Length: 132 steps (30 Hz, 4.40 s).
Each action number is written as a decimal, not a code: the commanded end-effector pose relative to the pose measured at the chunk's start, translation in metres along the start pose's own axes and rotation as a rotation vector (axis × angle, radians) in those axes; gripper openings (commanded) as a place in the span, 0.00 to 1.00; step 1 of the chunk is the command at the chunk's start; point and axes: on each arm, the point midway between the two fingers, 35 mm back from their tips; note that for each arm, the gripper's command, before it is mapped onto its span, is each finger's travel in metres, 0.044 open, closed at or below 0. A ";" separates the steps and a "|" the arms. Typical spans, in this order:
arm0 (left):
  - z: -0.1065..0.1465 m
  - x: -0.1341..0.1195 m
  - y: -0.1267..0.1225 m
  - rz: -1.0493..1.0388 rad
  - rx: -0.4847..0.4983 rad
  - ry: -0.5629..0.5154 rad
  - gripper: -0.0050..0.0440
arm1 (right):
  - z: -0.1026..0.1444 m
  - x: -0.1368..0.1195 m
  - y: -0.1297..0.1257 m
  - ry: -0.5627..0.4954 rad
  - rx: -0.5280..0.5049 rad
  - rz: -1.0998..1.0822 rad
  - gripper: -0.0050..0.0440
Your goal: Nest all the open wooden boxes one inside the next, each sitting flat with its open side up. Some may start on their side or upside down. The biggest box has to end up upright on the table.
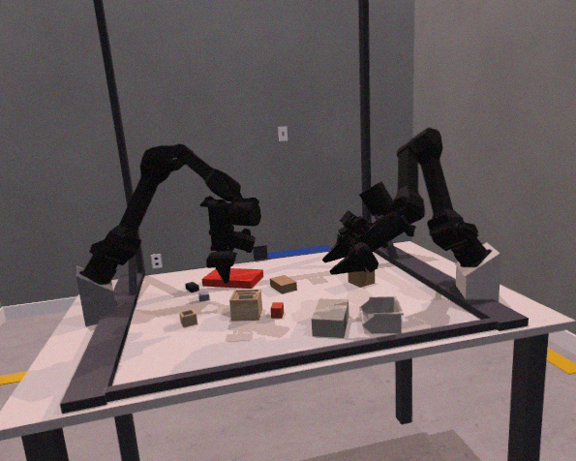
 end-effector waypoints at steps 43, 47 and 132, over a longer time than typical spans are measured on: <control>0.058 -0.032 -0.009 0.223 0.147 0.862 0.92 | -0.029 -0.083 -0.016 -0.023 -0.011 0.344 0.00; 0.074 -0.031 -0.020 0.247 0.137 0.951 0.92 | -0.032 -0.092 -0.017 -0.023 -0.011 0.376 0.00; 0.096 -0.029 -0.037 0.282 0.116 1.055 0.92 | -0.025 -0.087 -0.021 -0.016 -0.018 0.420 0.37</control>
Point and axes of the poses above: on each arm, the point midway between the two fingers, 35 mm back from their tips, its own z axis back along the fingers, its own y axis across the jaws, x = y × z, and after that the axes turned 5 degrees about -z, right-handed
